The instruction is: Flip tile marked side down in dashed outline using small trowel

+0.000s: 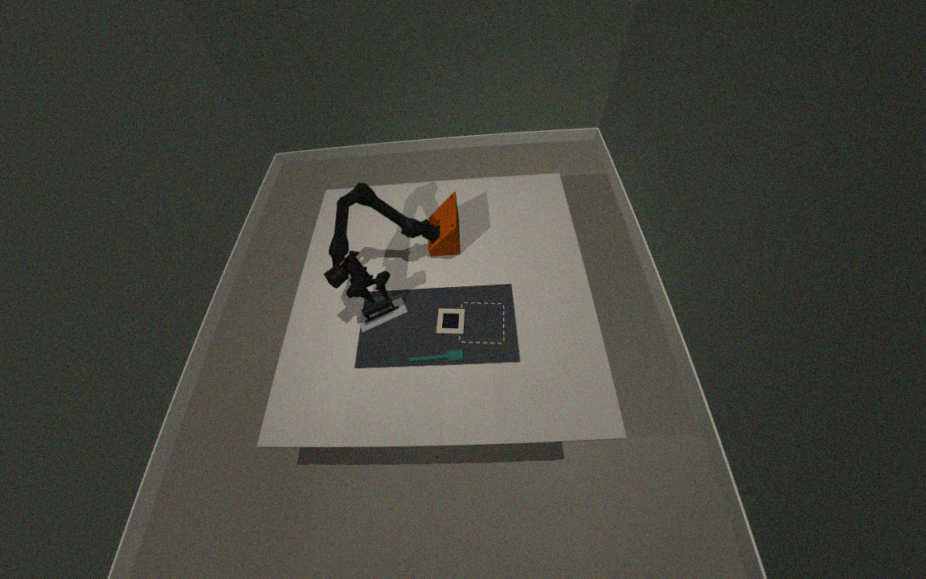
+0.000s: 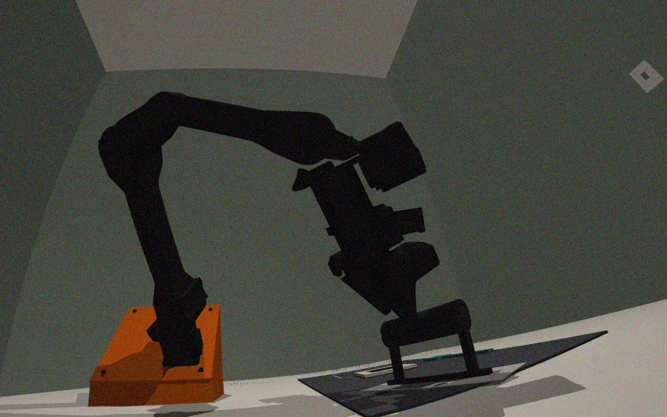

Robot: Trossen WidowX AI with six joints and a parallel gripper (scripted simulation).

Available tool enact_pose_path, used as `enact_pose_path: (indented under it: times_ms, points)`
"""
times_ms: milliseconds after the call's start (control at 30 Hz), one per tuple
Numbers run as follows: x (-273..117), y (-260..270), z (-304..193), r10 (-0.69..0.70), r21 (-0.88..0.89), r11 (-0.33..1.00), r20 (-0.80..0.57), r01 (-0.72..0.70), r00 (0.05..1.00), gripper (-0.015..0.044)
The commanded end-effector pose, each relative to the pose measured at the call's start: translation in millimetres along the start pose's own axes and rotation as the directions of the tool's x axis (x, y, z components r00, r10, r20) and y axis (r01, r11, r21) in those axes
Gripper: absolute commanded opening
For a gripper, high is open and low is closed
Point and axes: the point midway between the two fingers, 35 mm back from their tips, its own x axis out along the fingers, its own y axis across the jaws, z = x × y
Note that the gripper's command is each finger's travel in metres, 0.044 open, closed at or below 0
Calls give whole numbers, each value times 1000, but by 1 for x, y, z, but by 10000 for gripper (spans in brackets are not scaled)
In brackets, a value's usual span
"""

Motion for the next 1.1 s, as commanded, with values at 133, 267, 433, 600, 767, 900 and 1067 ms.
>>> enact_pose_path:
  times_ms: [133, 267, 433, 600, 767, 900, 1067]
  points:
    - [0, -2, -5, 20, 282, 958, 94, -46, 995, 300]
    - [0, -2, -7, 26, 396, 915, 137, -79, 990, 300]
    - [0, -3, -9, 29, 531, 837, 195, -131, 980, 300]
    - [-2, -4, -11, 30, 645, 740, 252, -191, 967, 300]
    - [-3, -5, -13, 28, 736, 626, 309, -258, 951, 300]
    - [-4, -5, -14, 26, 772, 565, 337, -291, 941, 300]
    - [-4, -5, -14, 26, 772, 565, 337, -291, 941, 300]
